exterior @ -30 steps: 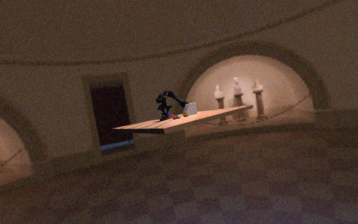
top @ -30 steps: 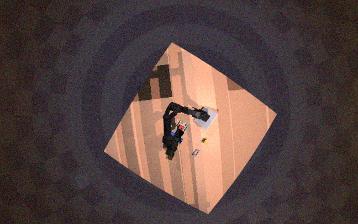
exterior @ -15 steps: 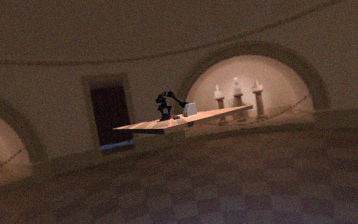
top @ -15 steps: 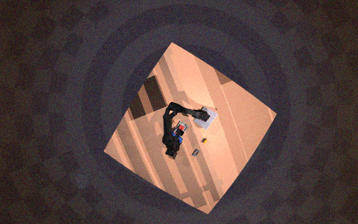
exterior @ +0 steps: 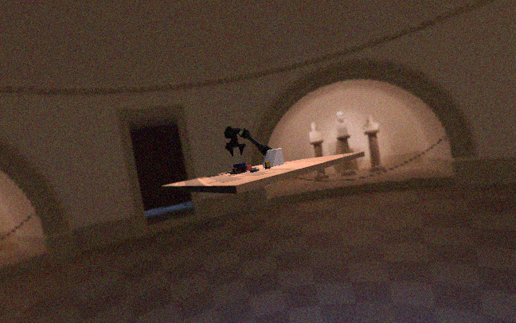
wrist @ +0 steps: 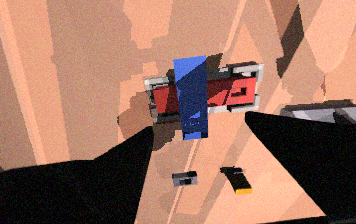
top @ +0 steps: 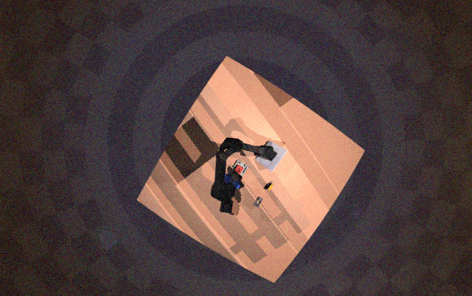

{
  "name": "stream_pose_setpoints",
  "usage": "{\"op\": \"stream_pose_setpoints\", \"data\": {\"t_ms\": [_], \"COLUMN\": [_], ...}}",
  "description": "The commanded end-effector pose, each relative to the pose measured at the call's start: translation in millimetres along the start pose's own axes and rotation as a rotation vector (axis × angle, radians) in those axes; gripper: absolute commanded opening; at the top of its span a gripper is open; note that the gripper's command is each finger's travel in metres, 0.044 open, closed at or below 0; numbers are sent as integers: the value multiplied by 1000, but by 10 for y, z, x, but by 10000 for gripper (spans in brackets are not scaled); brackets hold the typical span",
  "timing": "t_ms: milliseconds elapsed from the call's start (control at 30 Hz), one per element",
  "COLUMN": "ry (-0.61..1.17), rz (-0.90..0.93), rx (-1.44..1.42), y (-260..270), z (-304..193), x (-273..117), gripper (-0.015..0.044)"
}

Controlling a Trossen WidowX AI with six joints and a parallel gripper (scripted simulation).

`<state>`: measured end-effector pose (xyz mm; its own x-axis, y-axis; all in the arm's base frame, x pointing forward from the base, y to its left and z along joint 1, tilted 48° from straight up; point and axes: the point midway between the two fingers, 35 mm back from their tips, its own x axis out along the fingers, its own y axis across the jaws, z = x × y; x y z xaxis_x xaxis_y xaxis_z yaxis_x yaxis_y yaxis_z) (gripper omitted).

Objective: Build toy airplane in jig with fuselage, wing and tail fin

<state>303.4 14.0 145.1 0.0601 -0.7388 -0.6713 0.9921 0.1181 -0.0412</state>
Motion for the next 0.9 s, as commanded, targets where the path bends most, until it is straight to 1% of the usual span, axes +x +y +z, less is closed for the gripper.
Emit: {"op": "stream_pose_setpoints", "data": {"t_ms": [0,433,500,867], "ry": [1,9,9,9], "rz": [-13,-10,-10,-10], "rx": [-204,-1445,-1508,-1508], "y": [3,9,9,9], "z": [-21,-15,-14,-14], "x": [-3,11,12,12], "gripper": [440,440,440,440]}}
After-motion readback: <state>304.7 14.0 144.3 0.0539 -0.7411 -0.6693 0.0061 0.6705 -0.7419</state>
